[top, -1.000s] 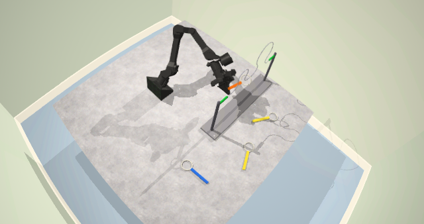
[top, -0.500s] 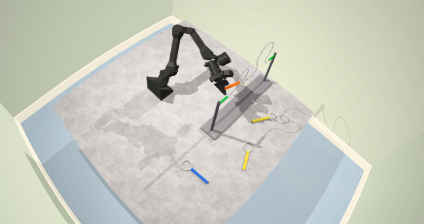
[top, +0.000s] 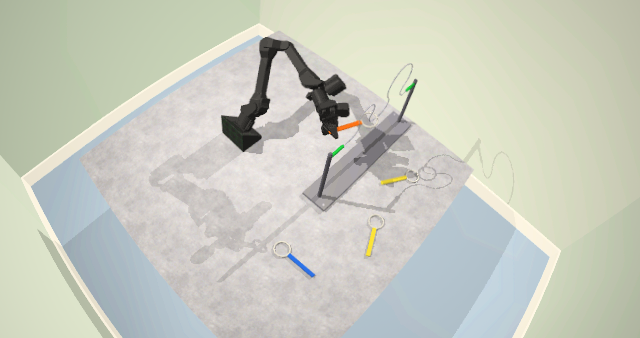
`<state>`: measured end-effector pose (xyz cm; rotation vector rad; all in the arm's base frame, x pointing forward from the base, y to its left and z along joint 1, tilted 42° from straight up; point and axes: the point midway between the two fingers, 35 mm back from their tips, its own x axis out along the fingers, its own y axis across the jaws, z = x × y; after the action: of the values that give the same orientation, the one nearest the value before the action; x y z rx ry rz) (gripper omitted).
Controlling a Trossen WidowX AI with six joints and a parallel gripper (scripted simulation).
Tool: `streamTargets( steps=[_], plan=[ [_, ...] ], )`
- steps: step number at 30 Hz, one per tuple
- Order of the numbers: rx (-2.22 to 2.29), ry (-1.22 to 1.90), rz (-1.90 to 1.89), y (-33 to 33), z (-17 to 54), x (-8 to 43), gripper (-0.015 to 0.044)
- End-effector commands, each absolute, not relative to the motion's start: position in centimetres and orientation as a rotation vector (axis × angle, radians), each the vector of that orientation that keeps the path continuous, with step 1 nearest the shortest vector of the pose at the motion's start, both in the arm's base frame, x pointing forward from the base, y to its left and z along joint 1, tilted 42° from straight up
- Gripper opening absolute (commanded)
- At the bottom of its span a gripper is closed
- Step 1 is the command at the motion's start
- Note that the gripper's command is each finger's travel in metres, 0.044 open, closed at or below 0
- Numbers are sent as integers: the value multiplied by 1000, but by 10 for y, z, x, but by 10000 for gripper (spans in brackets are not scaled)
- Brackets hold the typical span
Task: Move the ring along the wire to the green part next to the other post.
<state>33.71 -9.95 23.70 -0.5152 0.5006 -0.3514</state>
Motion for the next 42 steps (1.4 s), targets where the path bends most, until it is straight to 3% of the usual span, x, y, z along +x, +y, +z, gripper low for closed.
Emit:
streamTargets(
  steps=[1,24,42],
  plan=[
    [-621,501,-382,-113,247,334,-150],
    [-1039,503,-480,-156,301,325,-150],
    [-959,506,-463,-157,310,325,-150]
  ],
)
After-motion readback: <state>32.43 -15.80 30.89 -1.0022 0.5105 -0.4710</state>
